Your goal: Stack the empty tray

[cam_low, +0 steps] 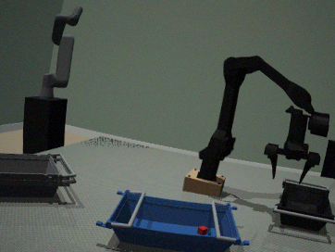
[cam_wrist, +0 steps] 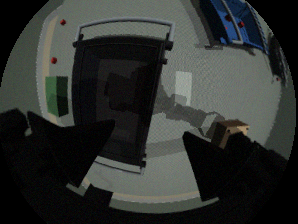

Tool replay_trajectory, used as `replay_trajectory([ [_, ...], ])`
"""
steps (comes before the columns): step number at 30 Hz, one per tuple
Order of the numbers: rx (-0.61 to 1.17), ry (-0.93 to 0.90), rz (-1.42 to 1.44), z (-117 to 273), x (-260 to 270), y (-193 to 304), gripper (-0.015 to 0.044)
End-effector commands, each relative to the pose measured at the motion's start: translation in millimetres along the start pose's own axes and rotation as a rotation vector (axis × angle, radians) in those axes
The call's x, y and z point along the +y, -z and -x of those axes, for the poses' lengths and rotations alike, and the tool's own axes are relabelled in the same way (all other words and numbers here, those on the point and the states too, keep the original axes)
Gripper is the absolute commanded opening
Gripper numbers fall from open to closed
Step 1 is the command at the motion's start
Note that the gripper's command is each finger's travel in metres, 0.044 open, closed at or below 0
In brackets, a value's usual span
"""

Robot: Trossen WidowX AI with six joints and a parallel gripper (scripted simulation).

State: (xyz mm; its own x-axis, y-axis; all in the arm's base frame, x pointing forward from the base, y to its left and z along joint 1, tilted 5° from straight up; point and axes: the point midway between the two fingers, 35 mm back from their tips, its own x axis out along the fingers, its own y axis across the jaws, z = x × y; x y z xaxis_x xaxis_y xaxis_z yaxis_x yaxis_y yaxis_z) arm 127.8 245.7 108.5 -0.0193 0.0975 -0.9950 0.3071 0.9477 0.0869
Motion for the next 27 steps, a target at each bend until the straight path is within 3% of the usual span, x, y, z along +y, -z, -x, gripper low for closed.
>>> replay_trajectory([
  [1, -0.003, 0.003, -0.01, -5, -1, 0, 0.044],
  [17, -0.003, 0.003, -0.01, -79, 0, -1, 0.044],
  [22, -0.003, 0.004, -0.01, -86, -1, -1, 0.044],
  [27, -0.003, 0.004, -0.01, -86, -1, -1, 0.0367],
])
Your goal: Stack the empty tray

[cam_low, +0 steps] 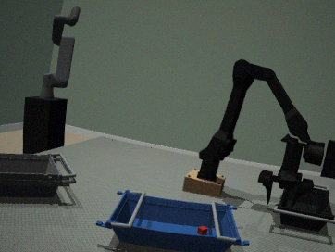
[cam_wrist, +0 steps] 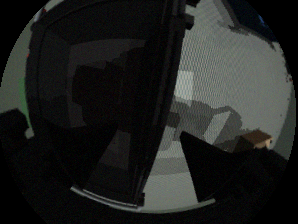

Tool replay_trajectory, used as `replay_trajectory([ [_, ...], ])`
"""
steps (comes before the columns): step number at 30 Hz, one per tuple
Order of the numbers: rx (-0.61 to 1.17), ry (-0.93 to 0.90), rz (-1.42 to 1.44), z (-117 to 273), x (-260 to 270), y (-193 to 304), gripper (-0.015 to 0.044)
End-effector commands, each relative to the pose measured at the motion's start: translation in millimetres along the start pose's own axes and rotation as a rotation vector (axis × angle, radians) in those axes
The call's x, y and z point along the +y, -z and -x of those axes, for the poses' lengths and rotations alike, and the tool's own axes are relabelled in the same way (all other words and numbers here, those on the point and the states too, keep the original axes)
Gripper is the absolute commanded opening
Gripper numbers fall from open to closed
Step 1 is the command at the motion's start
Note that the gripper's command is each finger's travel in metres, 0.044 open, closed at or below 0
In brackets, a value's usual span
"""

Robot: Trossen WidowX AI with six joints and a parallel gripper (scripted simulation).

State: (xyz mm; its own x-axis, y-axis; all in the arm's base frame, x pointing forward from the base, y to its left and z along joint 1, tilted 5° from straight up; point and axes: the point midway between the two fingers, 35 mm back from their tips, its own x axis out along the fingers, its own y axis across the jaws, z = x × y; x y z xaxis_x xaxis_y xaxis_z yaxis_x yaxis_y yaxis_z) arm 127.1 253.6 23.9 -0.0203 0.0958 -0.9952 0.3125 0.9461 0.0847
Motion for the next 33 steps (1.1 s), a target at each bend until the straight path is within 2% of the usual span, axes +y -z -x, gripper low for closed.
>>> replay_trajectory([
  [1, -0.003, 0.002, -0.004, -1.0, -0.6, -0.3, 0.0352],
  [8, -0.003, 0.002, -0.004, -1.0, -0.6, -0.3, 0.0249],
  [33, -0.003, 0.002, -0.004, -1.0, -0.6, -0.3, 0.0083],
])
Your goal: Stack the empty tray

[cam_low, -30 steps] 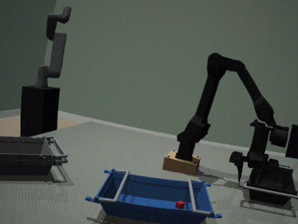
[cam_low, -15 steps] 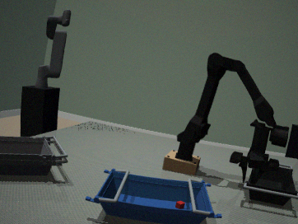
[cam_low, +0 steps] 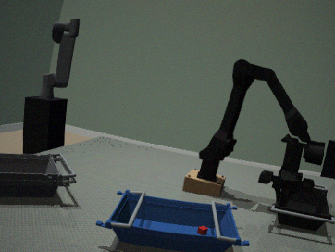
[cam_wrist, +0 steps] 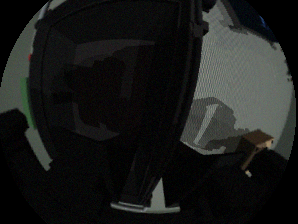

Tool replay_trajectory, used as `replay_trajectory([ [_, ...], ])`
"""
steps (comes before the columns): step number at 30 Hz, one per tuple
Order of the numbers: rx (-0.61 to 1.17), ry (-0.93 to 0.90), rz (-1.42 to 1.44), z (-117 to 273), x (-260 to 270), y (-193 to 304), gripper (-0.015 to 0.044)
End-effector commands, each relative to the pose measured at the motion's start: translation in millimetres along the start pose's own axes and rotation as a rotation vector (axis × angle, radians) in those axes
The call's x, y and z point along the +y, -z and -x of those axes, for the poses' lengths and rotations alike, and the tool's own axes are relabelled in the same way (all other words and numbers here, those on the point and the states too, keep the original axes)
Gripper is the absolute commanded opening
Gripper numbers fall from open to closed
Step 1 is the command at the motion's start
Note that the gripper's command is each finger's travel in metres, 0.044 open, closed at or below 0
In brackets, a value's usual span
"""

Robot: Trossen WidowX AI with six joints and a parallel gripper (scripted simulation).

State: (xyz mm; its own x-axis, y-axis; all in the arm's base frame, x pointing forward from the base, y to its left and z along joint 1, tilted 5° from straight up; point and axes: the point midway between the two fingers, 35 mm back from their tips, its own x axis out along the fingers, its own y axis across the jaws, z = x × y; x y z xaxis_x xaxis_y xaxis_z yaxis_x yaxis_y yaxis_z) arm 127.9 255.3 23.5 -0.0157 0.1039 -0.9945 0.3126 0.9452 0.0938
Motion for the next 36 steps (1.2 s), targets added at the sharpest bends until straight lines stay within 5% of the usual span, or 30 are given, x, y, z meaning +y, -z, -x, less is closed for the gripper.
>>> replay_trajectory([
  [1, -0.001, 0.011, -0.004, 0, -2, 0, 0.0076],
  [13, -0.001, 0.011, -0.004, 19, 0, -1, 0.0],
  [22, -0.002, 0.011, -0.004, 76, -1, 0, 0.0],
  [36, -0.002, 0.01, -0.004, 94, 9, -2, 0.0],
])
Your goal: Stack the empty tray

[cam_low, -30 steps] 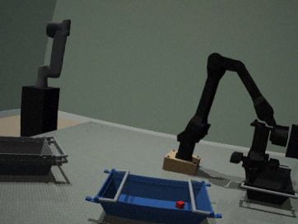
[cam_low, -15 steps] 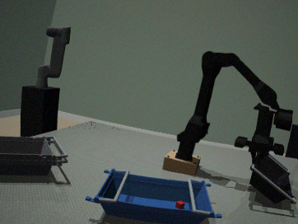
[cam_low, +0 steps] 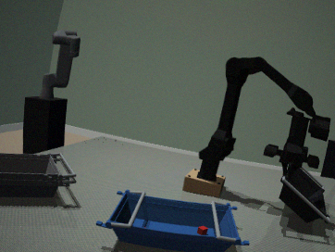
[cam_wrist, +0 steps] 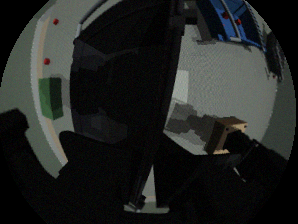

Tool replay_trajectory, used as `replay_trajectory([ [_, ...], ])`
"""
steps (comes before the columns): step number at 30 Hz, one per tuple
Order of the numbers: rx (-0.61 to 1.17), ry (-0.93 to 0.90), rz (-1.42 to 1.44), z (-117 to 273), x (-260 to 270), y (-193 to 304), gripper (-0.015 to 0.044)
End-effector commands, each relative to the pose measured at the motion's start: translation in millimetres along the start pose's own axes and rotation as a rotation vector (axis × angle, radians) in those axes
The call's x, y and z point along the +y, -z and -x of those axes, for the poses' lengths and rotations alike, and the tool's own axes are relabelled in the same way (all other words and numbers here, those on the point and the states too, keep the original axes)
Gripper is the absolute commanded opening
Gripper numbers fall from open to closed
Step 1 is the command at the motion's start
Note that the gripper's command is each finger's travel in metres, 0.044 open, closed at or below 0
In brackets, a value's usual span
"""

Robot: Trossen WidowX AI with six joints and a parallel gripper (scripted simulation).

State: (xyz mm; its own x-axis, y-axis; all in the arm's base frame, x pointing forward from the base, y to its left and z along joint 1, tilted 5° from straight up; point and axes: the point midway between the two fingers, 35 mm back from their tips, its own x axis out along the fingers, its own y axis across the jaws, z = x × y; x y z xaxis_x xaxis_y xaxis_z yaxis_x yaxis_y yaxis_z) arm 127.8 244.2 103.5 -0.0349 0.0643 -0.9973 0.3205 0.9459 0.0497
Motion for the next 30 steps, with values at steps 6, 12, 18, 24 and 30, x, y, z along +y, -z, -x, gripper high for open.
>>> replay_trajectory([
  [6, -0.008, -0.035, 0.006, 35, 23, -3, 0.0],
  [12, -0.008, -0.035, 0.006, 56, 33, -5, 0.0],
  [18, -0.008, -0.036, 0.006, 76, 41, -6, 0.0],
  [24, -0.008, -0.036, 0.006, 95, 47, -6, 0.0],
  [30, -0.008, -0.036, 0.006, 98, 48, -6, 0.0],
])
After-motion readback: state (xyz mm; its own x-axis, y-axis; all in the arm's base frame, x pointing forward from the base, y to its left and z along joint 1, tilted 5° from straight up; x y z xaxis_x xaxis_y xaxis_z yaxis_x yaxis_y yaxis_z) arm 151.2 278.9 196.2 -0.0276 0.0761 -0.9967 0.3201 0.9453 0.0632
